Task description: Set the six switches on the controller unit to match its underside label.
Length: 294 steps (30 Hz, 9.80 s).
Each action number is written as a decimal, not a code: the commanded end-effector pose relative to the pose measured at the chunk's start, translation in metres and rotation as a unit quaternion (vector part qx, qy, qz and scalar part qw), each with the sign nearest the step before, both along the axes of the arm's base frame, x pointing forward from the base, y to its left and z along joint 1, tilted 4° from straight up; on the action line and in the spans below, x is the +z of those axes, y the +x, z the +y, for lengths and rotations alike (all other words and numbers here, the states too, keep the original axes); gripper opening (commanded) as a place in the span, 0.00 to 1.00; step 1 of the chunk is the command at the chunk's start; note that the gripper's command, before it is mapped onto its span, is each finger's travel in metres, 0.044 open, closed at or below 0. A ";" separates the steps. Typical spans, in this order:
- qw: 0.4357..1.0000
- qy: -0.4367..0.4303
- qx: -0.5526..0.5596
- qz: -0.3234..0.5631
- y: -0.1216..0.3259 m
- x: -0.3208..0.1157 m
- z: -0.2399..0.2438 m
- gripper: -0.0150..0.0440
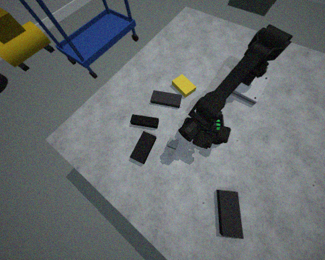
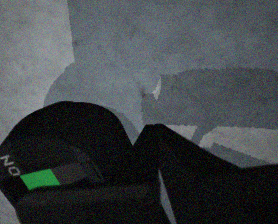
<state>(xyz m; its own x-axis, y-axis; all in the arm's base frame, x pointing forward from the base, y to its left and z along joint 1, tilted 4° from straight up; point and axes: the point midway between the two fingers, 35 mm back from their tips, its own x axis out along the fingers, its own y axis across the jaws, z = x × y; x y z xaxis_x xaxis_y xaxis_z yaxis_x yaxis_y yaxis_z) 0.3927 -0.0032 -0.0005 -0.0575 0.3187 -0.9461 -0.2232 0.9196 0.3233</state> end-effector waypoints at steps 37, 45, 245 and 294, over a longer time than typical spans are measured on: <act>1.000 0.003 0.003 0.010 0.007 0.046 -0.054 0.25; 0.996 -0.064 0.061 -0.007 -0.021 0.056 -0.018 0.25; 0.884 -0.051 0.434 -0.167 -0.048 0.069 -0.055 1.00; 0.884 -0.051 0.434 -0.167 -0.050 0.020 -0.052 0.81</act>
